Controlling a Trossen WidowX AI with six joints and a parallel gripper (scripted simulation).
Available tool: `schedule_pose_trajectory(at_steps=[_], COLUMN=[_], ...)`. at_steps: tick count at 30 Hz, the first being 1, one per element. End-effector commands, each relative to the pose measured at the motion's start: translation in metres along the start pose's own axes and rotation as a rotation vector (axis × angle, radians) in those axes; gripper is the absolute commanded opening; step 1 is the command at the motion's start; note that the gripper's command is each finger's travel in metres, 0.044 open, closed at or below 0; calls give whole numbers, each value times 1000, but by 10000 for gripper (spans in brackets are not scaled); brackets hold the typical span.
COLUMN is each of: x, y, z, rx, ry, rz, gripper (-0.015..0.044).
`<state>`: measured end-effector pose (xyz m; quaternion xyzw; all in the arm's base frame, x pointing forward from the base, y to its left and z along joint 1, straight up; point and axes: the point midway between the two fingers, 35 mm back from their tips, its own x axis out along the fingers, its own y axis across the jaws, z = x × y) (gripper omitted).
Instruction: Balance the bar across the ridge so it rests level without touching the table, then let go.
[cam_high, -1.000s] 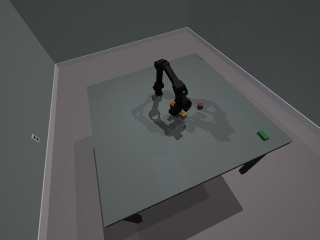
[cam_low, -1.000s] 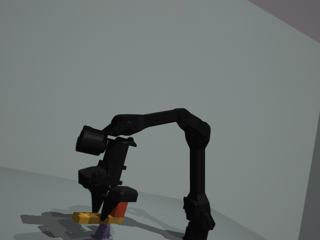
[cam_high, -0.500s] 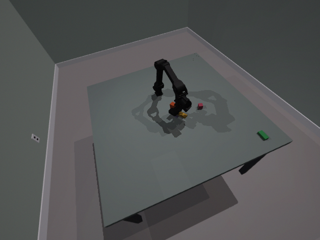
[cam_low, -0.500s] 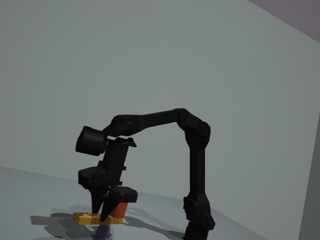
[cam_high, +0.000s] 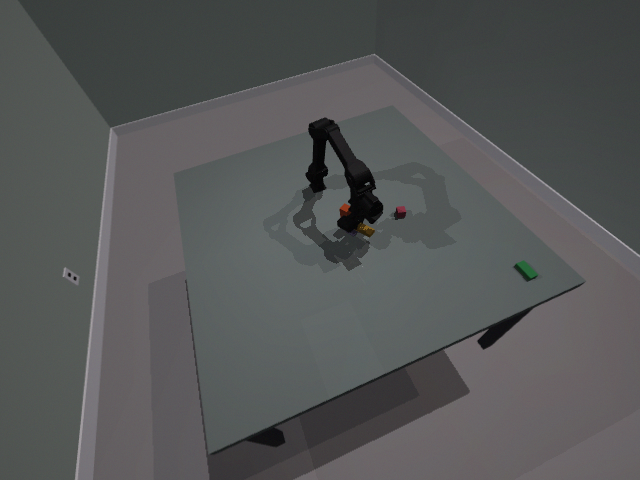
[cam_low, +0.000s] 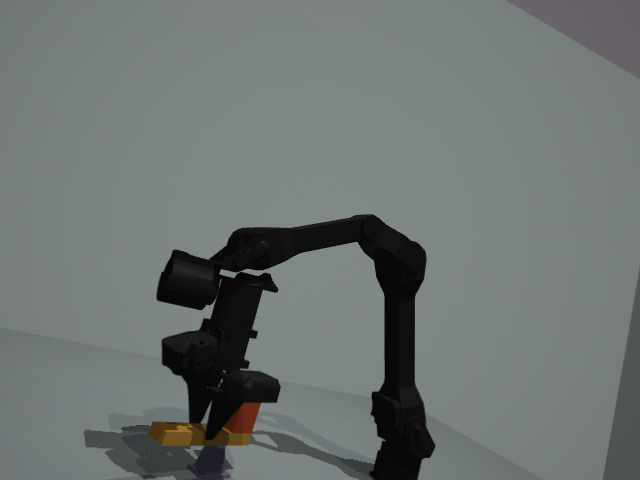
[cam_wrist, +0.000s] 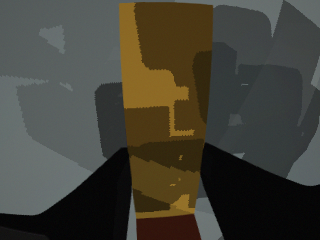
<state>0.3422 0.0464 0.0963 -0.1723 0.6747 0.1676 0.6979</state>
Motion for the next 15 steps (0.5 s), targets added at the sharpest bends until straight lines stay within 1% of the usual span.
schedule_pose_trajectory(at_steps=[1, 15], x=[2, 3], y=[1, 1], z=[0, 0], rx=[0, 0], ry=[1, 1], rz=[4, 4], gripper=[0, 0])
